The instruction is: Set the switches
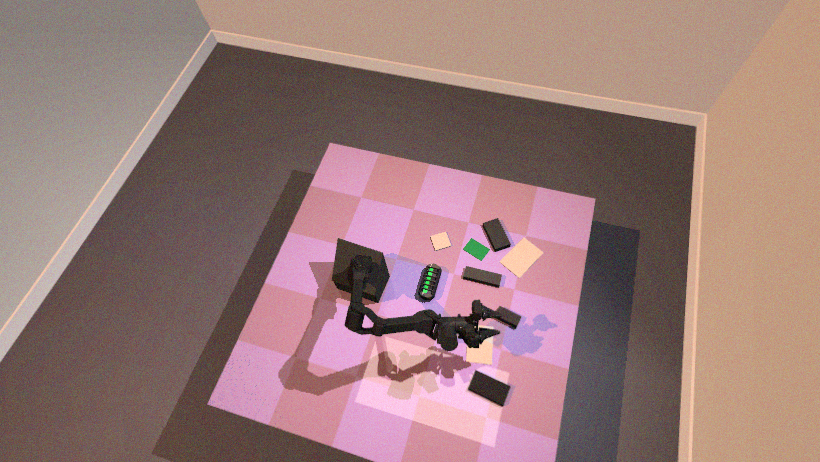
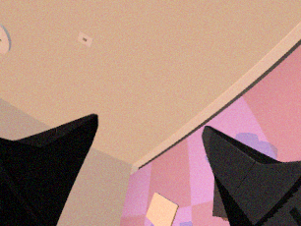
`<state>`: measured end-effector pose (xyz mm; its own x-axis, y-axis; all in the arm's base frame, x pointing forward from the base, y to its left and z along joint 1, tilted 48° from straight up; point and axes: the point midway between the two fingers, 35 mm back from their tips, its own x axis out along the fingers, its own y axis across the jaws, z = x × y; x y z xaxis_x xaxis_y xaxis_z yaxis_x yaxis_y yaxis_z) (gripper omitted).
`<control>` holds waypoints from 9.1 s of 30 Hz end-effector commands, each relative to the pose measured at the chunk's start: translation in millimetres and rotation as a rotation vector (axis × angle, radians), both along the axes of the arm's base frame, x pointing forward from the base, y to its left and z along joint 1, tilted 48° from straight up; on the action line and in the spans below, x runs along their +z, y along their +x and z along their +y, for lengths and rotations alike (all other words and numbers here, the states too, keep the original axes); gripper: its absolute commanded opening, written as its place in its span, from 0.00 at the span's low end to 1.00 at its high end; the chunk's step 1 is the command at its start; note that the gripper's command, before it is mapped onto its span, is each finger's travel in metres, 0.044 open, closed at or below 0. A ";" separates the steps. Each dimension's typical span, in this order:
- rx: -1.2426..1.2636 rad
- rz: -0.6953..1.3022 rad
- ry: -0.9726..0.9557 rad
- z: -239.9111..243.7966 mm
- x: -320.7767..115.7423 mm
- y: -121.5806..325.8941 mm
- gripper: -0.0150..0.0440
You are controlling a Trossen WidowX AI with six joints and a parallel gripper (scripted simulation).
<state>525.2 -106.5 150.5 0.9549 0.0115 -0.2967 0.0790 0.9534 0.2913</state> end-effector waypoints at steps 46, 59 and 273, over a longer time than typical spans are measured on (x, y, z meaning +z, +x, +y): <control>1.281 1.919 -1.229 45.3 -313.2 -226.6 0.25; 1.280 1.920 -1.227 29.7 -327.8 -228.7 0.25; 1.271 1.778 -1.636 60.1 -296.3 -297.6 0.82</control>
<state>229.0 -46.3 -149.4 -0.1446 -0.7828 -0.6053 -0.9892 0.0994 0.1078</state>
